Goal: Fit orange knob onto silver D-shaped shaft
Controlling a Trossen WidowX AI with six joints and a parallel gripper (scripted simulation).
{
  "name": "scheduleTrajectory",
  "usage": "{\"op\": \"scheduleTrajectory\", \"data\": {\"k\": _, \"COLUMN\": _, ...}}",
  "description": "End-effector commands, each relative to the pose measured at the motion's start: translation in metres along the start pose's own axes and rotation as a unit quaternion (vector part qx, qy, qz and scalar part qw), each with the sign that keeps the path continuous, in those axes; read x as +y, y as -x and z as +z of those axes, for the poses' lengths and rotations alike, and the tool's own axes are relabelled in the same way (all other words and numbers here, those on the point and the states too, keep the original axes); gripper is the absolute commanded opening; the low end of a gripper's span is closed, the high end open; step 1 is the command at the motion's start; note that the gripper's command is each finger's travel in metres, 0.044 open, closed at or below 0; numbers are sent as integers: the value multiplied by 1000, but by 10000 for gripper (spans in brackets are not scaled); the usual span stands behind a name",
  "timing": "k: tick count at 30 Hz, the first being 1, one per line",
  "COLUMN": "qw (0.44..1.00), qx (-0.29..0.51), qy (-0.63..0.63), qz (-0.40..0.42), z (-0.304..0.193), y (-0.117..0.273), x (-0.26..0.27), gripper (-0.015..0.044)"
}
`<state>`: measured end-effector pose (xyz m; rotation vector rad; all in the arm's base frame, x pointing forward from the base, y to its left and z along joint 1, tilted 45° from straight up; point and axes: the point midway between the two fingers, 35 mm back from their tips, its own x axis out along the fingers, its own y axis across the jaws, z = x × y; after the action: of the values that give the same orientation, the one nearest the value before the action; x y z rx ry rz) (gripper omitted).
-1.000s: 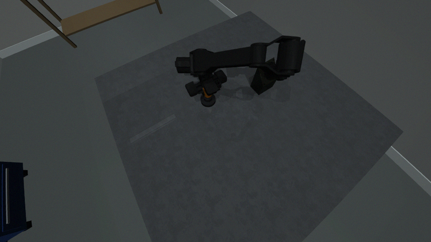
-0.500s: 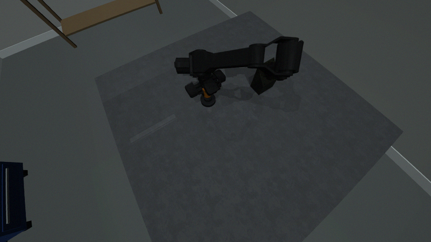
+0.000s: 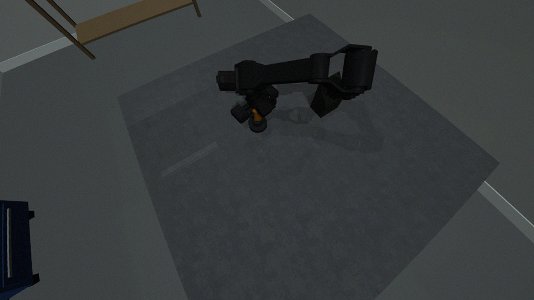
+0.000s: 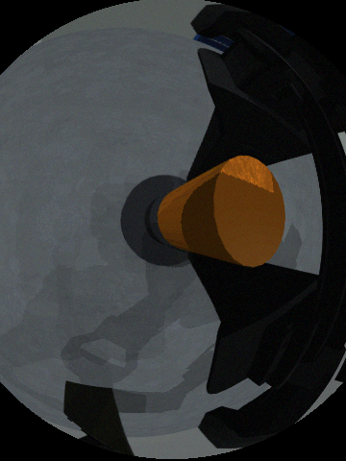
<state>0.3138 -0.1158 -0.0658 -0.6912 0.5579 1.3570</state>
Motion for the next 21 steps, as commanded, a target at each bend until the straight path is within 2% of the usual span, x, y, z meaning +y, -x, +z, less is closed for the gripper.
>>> {"op": "scheduleTrajectory", "data": {"k": 1, "qw": 1000, "qx": 0, "qy": 19, "qz": -2, "z": -1, "y": 1, "x": 0, "gripper": 0}}
{"op": "scheduleTrajectory", "data": {"k": 21, "qw": 1000, "qx": 0, "qy": 19, "qz": -2, "z": -1, "y": -1, "x": -1, "gripper": 0}}
